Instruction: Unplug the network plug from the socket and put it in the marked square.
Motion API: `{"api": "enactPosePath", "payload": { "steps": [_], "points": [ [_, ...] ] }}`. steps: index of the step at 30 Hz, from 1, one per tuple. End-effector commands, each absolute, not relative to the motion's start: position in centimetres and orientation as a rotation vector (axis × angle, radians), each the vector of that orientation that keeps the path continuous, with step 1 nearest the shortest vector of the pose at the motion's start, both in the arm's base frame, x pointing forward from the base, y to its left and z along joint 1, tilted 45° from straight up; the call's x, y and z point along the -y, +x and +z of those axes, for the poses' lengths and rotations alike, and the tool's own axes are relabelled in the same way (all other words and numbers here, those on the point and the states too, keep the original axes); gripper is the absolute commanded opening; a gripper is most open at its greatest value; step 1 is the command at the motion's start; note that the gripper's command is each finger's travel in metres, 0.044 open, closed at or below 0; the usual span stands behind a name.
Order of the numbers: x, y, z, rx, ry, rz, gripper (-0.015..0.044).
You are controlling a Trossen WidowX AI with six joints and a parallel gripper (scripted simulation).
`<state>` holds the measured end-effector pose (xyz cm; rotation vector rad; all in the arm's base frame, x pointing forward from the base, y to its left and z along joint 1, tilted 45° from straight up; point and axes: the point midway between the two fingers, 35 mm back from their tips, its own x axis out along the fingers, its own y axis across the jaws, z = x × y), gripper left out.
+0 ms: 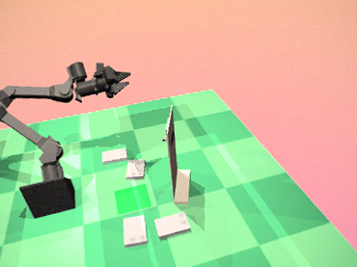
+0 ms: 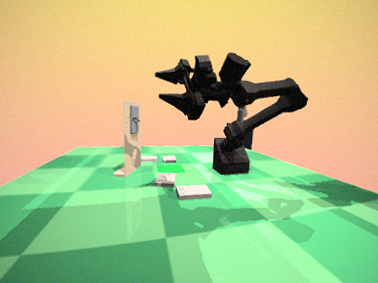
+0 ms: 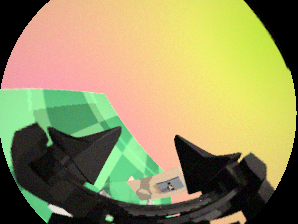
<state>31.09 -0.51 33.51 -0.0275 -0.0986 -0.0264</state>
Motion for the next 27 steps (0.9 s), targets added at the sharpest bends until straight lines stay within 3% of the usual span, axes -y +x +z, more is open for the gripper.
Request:
{"api": "enactPosePath", "payload": {
  "steps": [1, 9, 27],
  "points": [
    [0.6, 31.1, 33.4, 0.096, -0.031, -0.029, 0.0374],
    [3.3, 31.8, 27.0, -0.051, -0.206, -0.149, 0.0164],
    [9.1, 28.1, 12.8, -0.472, -0.621, -0.317, 0.0156]
  ]
}}
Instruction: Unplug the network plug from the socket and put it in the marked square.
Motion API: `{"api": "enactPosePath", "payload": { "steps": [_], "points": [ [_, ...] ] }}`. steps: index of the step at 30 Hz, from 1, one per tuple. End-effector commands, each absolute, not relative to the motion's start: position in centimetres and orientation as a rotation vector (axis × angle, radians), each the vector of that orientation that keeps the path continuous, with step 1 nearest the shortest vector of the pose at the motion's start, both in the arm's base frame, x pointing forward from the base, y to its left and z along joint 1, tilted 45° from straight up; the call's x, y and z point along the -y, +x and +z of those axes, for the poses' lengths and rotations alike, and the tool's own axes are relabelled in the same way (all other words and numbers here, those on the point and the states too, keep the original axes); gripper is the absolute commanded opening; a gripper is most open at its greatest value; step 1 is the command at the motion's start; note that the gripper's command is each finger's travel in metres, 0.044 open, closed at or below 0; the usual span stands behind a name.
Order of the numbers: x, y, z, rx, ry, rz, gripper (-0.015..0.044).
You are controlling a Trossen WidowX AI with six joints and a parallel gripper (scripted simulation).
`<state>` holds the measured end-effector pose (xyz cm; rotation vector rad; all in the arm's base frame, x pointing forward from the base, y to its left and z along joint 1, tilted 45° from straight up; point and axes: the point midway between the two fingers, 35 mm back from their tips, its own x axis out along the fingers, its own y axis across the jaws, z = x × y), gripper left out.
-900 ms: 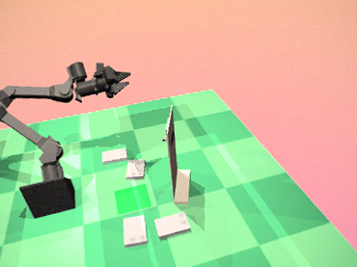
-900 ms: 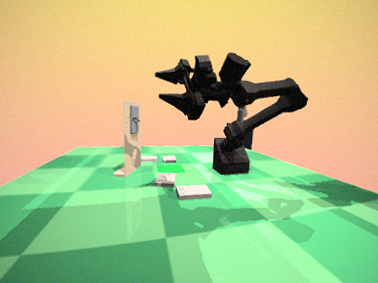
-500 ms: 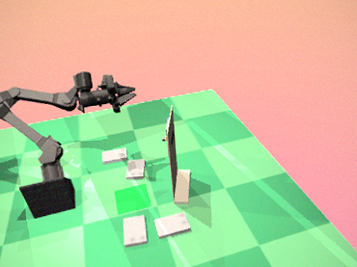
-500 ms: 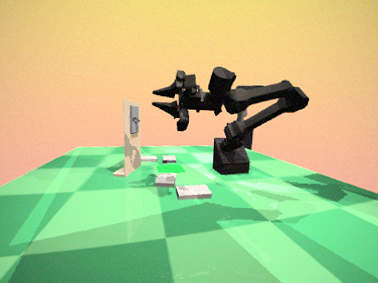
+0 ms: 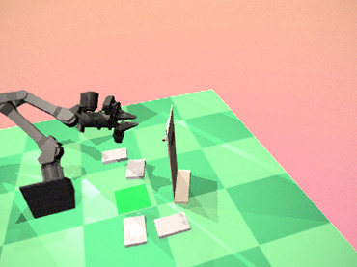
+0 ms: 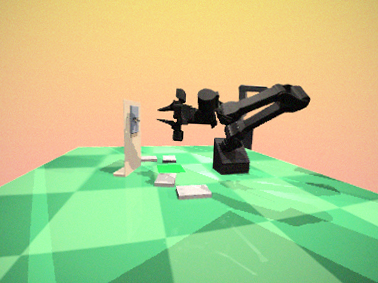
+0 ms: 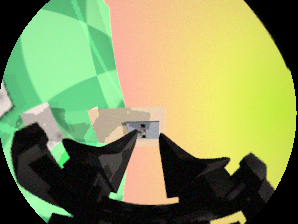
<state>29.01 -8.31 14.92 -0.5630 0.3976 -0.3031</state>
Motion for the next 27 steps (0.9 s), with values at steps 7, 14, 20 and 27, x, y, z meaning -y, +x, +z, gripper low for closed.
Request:
{"api": "enactPosePath", "payload": {
  "steps": [7, 14, 20, 27],
  "points": [
    [10.4, 25.8, 9.0, -0.607, -0.724, -0.338, 0.0156],
    [10.6, 25.9, 8.7, -0.619, -0.732, -0.339, 0.0156],
    [11.0, 27.1, 8.6, -0.619, -0.732, -0.339, 0.0156],
    [11.6, 28.6, 8.3, -0.618, -0.732, -0.34, 0.0156]
  ]
}}
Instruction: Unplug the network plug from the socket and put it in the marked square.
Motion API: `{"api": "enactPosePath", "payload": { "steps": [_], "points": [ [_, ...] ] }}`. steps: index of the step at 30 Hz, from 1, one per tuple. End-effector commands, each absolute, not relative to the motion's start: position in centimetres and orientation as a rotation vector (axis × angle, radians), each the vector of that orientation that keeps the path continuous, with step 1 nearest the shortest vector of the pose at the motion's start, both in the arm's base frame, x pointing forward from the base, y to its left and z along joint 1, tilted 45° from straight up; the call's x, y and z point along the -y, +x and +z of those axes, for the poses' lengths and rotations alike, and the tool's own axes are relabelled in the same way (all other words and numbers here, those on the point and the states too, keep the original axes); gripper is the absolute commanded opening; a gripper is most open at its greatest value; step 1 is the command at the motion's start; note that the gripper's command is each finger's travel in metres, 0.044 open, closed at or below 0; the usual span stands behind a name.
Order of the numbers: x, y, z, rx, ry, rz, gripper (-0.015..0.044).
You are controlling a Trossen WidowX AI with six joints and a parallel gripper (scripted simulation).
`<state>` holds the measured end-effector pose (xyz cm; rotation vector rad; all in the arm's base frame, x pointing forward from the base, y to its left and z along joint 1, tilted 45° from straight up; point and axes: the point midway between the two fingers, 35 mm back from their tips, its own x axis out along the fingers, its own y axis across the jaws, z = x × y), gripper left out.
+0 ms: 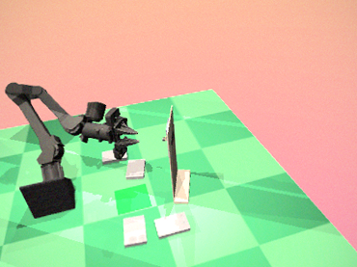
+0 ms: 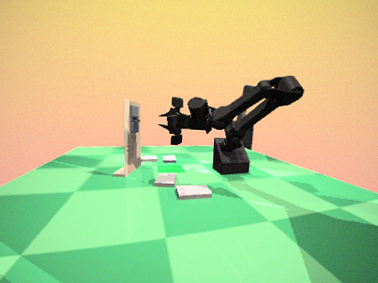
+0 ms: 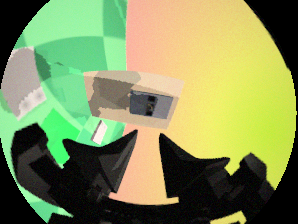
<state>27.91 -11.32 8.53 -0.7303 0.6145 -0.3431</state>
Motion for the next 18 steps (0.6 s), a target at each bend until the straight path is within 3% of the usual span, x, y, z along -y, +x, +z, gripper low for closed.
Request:
{"api": "enactPosePath", "payload": {
  "steps": [1, 18],
  "points": [
    [11.6, 28.8, 8.3, -0.618, -0.732, -0.34, 0.0156],
    [12.7, 31.4, 7.2, -0.617, -0.733, -0.34, 0.0156]
  ]
}}
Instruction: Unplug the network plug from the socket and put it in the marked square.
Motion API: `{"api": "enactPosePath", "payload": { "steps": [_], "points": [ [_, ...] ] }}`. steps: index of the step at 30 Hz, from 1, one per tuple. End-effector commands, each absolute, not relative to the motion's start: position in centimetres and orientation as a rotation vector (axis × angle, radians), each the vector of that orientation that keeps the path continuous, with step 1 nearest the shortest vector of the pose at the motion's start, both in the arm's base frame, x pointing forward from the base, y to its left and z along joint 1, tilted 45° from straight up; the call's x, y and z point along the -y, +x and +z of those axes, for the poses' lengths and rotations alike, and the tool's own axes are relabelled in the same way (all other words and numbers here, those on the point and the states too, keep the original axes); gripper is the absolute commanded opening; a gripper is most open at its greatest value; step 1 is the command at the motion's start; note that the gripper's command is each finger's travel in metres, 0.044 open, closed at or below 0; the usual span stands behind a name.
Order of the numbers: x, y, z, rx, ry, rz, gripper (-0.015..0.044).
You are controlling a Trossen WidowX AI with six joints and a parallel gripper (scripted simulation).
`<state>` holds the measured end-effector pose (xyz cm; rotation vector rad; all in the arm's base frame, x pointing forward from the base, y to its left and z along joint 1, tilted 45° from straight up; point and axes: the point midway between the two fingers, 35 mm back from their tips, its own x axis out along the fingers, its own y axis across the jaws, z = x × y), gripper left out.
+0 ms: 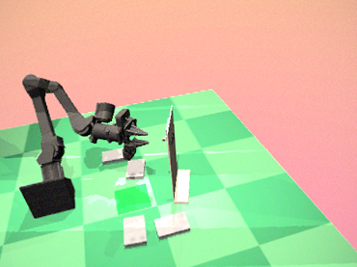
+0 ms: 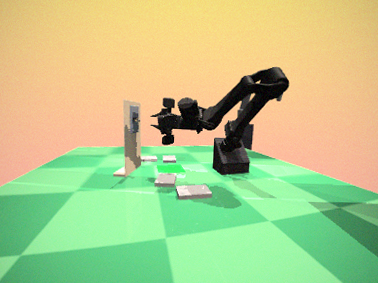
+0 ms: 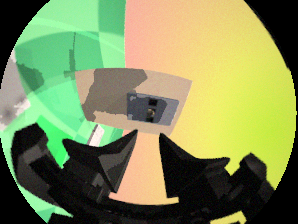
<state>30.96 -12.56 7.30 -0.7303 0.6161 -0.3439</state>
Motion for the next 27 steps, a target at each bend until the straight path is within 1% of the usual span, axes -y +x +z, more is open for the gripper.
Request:
{"api": "enactPosePath", "payload": {
  "steps": [1, 27],
  "points": [
    [12.7, 31.5, 7.2, -0.617, -0.733, -0.34, 0.0156],
    [13.8, 34.4, 6.6, -0.615, -0.733, -0.341, 0.0156]
  ]
}}
